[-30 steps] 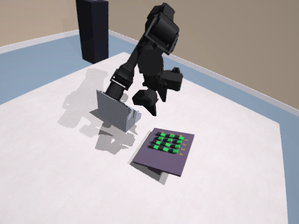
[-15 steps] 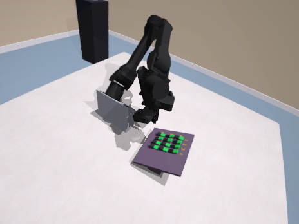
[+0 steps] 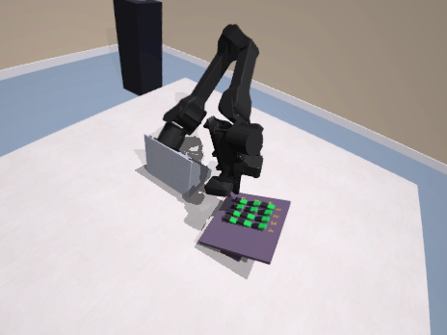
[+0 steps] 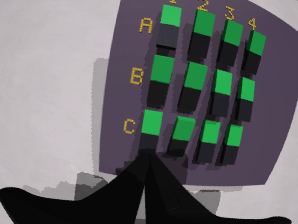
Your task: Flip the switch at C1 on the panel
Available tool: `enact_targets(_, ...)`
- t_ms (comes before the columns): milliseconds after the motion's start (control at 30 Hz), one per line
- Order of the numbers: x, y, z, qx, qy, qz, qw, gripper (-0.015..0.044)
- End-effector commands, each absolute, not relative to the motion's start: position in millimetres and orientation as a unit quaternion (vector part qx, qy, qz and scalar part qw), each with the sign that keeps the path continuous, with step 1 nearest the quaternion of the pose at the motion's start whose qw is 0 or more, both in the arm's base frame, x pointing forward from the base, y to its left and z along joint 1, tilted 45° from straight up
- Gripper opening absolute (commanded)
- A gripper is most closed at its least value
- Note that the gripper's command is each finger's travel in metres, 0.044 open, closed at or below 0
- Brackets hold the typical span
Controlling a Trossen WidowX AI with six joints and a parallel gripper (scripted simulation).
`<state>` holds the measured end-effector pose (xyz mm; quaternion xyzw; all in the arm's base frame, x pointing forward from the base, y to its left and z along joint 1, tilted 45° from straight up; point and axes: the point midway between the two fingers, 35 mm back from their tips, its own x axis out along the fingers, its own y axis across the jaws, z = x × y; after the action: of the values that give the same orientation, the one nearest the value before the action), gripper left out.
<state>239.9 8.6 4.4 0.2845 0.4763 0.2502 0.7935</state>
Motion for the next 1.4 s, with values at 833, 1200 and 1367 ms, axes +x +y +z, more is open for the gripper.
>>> enact_targets(833,245.8,22.5,-8.3,0.289,0.478,0.251,0.790,0.0000)
enact_targets(1200,245.8,22.5,-8.3,0.289,0.478,0.251,0.790,0.0000)
enact_targets(1367,246.0,22.9,-8.6,0.289,0.478,0.251,0.790,0.0000)
